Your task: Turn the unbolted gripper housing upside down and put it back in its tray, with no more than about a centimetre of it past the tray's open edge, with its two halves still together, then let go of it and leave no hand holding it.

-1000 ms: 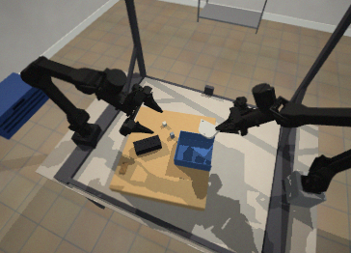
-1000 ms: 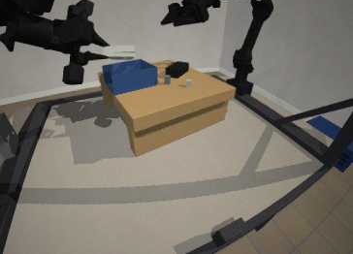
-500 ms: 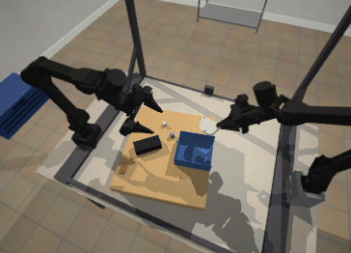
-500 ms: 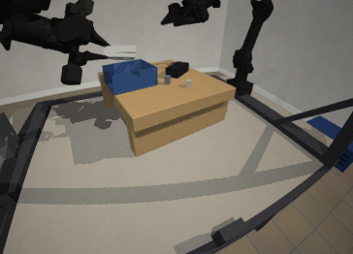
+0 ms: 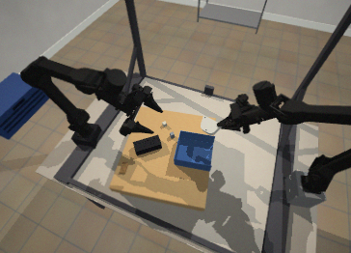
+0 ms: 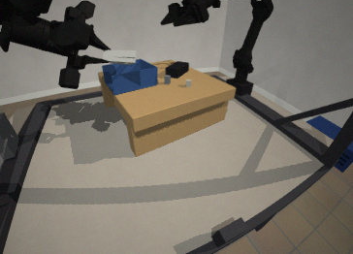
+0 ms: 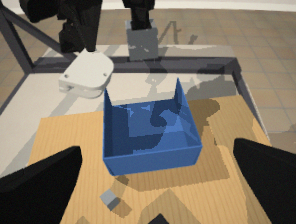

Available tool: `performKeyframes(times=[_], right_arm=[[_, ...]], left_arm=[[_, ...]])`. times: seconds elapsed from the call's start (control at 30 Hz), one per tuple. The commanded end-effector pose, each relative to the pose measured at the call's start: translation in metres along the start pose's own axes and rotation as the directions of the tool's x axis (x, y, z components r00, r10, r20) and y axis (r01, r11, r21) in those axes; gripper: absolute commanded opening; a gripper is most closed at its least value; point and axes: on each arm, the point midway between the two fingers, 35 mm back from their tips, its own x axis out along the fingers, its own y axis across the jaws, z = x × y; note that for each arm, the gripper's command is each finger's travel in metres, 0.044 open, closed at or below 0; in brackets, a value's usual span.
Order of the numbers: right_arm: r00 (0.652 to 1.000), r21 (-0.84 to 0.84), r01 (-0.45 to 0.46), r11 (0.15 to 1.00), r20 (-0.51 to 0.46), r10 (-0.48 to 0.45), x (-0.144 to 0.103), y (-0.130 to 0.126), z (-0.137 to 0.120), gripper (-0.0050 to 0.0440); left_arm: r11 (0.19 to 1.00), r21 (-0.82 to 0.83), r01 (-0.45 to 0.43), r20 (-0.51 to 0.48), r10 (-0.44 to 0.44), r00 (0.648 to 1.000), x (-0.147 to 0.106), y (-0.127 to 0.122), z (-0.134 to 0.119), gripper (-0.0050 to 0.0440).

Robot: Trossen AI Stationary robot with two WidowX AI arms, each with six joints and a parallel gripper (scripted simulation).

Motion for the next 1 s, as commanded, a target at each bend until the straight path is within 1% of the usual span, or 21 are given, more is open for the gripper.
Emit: performKeyframes(times=[0.0, 0.97], right_arm=[[1.0, -0.003, 0.004, 1.0, 0.026, -0.004, -0.007, -0.001, 0.008, 0.0436], [1.0, -0.003, 0.004, 1.0, 0.026, -0.004, -0.007, -0.001, 0.008, 0.0436]], left_arm=[[1.0, 0.002, 0.0, 0.018, 0.0, 1.0, -0.003, 0.004, 0.006, 0.0118], [0.998, 0.049, 0.035, 0.02, -0.036, 0.999, -0.003, -0.007, 0.009, 0.0118]])
